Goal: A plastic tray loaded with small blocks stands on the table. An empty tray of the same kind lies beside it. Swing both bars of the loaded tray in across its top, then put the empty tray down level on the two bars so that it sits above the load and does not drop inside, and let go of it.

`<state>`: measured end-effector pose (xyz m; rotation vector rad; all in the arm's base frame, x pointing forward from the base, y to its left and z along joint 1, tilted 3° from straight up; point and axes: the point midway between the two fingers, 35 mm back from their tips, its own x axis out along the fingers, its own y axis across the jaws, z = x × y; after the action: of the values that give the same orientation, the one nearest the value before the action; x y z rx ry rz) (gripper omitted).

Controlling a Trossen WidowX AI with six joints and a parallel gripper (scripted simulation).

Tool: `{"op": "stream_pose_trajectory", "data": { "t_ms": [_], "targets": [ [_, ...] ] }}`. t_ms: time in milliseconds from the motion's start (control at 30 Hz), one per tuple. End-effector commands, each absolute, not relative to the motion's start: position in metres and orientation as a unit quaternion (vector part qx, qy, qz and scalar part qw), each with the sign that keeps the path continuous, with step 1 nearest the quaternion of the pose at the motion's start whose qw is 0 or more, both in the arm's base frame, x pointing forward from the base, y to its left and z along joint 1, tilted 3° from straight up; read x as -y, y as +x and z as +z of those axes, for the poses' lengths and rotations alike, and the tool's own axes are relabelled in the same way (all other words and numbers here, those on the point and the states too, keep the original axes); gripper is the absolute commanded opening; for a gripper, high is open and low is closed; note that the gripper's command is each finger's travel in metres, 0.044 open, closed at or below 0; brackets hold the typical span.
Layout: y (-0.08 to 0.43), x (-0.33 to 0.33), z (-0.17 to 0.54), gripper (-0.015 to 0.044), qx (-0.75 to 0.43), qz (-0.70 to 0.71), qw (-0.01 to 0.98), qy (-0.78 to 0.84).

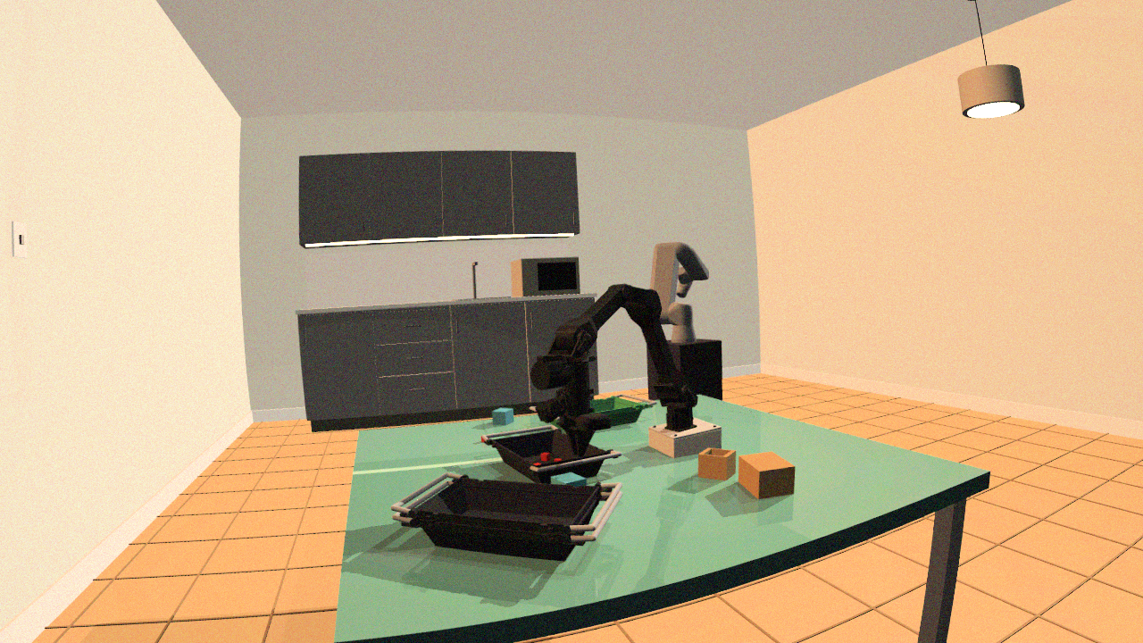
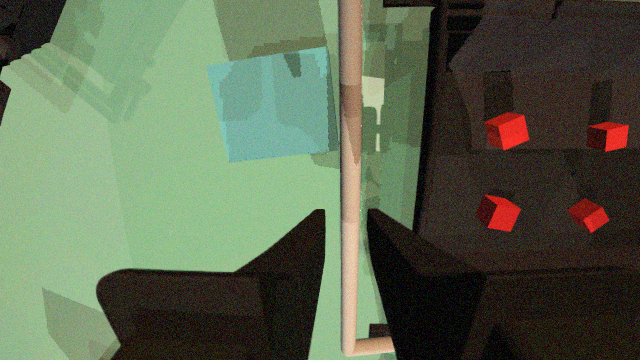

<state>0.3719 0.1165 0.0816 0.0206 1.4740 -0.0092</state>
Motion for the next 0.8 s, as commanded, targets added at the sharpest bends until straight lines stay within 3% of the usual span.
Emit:
{"op": "stream_pose_trajectory", "data": {
  "t_ms": [0, 400, 767],
  "targets": [
    [0.37, -0.115, 0.057, 0.0088, -0.679, -0.006, 0.734, 0.004],
    [0.37, -0.114, 0.041, 0.0088, -0.679, -0.006, 0.734, 0.004],
    [0.367, -0.091, 0.072, 0.0088, -0.679, -0.007, 0.734, 0.004]
  ]
}}
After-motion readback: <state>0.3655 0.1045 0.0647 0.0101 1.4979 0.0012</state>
